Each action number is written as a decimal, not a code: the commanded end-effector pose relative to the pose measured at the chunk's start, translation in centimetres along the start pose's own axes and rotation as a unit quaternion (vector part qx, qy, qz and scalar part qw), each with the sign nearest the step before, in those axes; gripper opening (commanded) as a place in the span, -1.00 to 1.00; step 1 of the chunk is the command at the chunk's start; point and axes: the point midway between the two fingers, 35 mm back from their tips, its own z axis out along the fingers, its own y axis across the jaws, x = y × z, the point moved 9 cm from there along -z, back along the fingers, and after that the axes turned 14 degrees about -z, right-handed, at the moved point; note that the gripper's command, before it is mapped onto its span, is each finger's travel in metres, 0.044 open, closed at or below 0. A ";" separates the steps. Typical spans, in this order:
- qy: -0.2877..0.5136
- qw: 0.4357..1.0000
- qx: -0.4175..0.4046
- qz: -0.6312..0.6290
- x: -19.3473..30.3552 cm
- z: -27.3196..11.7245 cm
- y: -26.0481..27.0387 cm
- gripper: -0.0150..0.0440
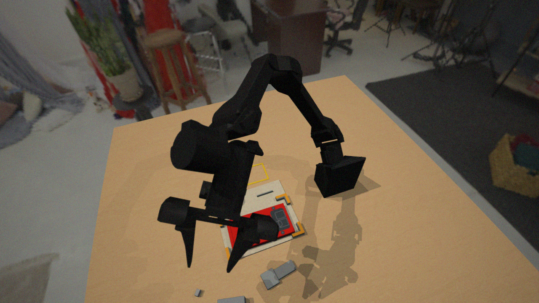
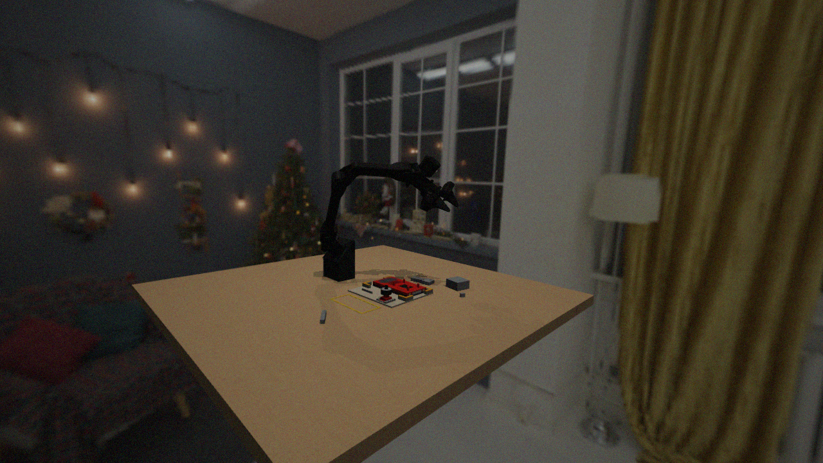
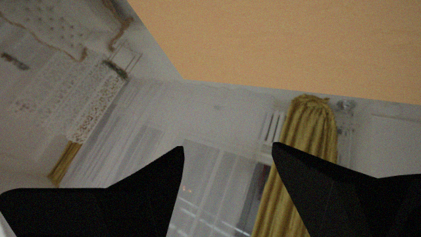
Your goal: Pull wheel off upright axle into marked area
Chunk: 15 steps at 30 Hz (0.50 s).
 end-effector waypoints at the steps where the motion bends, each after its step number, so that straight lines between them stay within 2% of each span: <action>1: -0.048 0.999 0.025 -0.005 -3.3 0.1 0.0 0.53; 15: -0.214 0.963 0.164 -0.028 -16.9 -0.5 -1.4 0.53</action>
